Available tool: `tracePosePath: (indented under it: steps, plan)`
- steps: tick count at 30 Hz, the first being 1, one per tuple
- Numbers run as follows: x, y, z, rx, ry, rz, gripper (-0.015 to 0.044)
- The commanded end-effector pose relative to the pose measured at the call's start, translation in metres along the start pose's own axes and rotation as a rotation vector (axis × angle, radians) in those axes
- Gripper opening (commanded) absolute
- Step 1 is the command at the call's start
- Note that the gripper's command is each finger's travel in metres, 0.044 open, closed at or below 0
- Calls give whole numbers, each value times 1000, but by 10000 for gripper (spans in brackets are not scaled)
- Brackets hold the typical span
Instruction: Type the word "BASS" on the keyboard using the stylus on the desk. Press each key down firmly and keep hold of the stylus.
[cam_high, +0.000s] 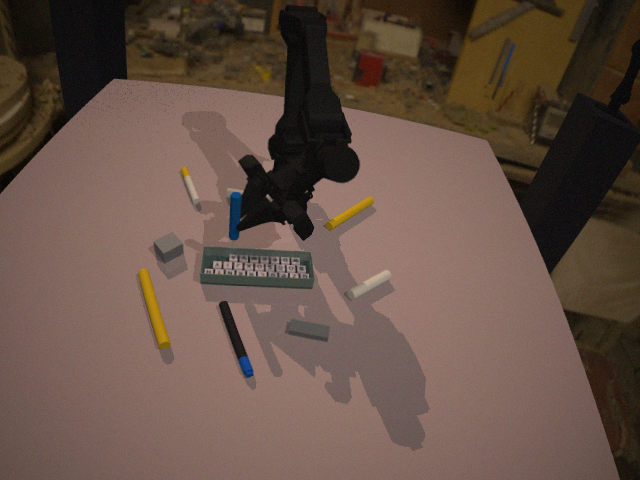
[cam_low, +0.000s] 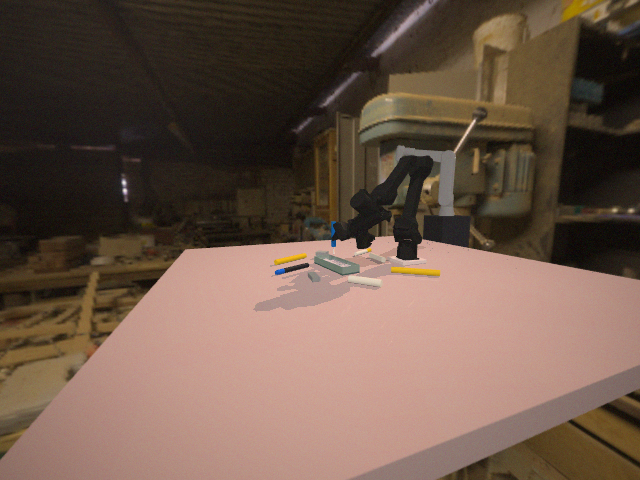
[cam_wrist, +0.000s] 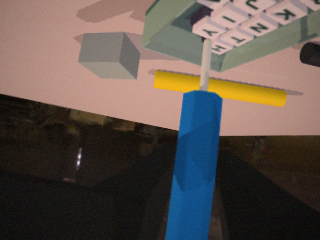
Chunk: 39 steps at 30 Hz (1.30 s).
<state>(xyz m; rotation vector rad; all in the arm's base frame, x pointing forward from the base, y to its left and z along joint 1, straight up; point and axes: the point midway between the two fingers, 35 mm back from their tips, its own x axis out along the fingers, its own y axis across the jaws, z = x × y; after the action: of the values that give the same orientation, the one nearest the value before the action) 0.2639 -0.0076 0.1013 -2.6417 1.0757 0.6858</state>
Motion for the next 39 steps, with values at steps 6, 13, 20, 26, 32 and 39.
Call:
tracePosePath:
  steps: [6, 13, 20, 26, 32, 39]
  plan:
    - [3, 1, 5, -9, -5, 1, 0]
    - [5, -1, 9, -9, -5, 1, 81]
    - [5, -1, 10, -9, -5, 1, 81]
    - [7, -1, 12, -9, -5, 1, 81]
    - [8, -1, 14, -9, -5, 1, 81]
    - [9, -1, 17, -9, -5, 1, 81]
